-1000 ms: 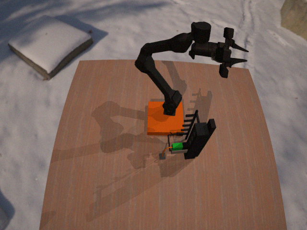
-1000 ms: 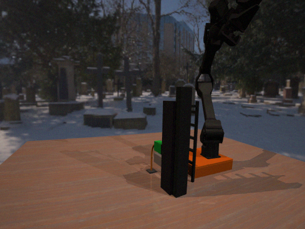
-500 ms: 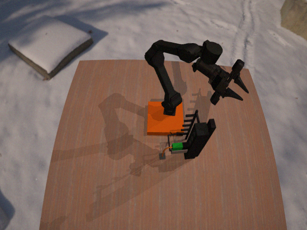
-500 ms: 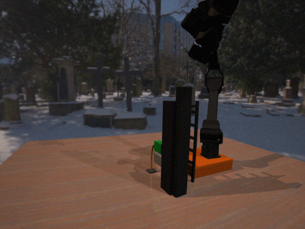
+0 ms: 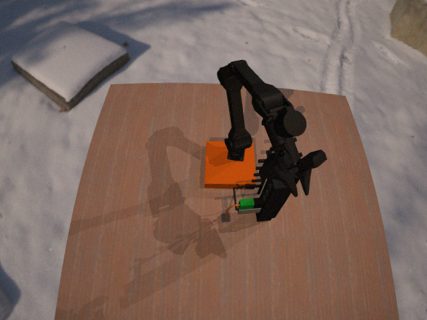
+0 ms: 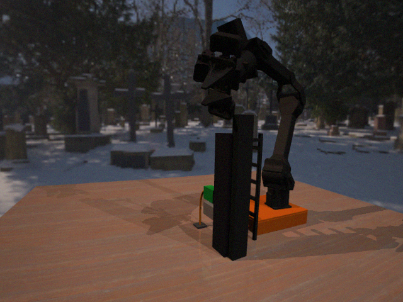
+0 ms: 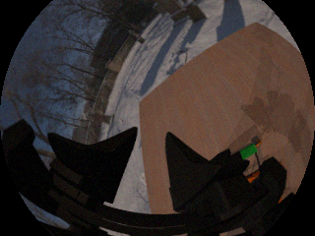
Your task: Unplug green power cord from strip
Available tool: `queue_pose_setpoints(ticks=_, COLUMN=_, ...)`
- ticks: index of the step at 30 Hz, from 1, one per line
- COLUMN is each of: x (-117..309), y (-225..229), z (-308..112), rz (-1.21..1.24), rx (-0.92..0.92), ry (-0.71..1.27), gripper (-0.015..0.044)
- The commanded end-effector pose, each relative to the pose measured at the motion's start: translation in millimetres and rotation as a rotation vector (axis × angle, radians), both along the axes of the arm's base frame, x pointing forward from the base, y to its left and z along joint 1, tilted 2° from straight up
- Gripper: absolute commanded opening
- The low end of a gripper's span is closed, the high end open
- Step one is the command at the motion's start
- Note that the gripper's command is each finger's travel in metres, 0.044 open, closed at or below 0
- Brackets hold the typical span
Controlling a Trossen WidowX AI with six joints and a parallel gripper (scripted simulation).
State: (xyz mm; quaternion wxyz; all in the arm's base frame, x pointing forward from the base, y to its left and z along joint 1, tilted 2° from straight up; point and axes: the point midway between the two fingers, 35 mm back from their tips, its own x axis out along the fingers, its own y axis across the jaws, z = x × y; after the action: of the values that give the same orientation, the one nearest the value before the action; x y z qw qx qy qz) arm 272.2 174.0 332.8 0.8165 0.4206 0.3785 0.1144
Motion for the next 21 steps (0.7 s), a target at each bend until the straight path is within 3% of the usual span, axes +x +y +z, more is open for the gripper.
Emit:
queue_pose_setpoints(ticks=1, x=18, y=-21, z=-25, rz=-0.084, rx=-0.059, ry=0.069, gripper=0.016)
queue_pose_setpoints(ticks=12, x=30, y=-82, z=-110, rz=-0.338, rx=-0.171, ry=0.415, gripper=0.016)
queue_pose_setpoints(ticks=21, x=-14, y=-157, z=-195, rz=-0.744, rx=-0.256, ry=0.954, gripper=0.016)
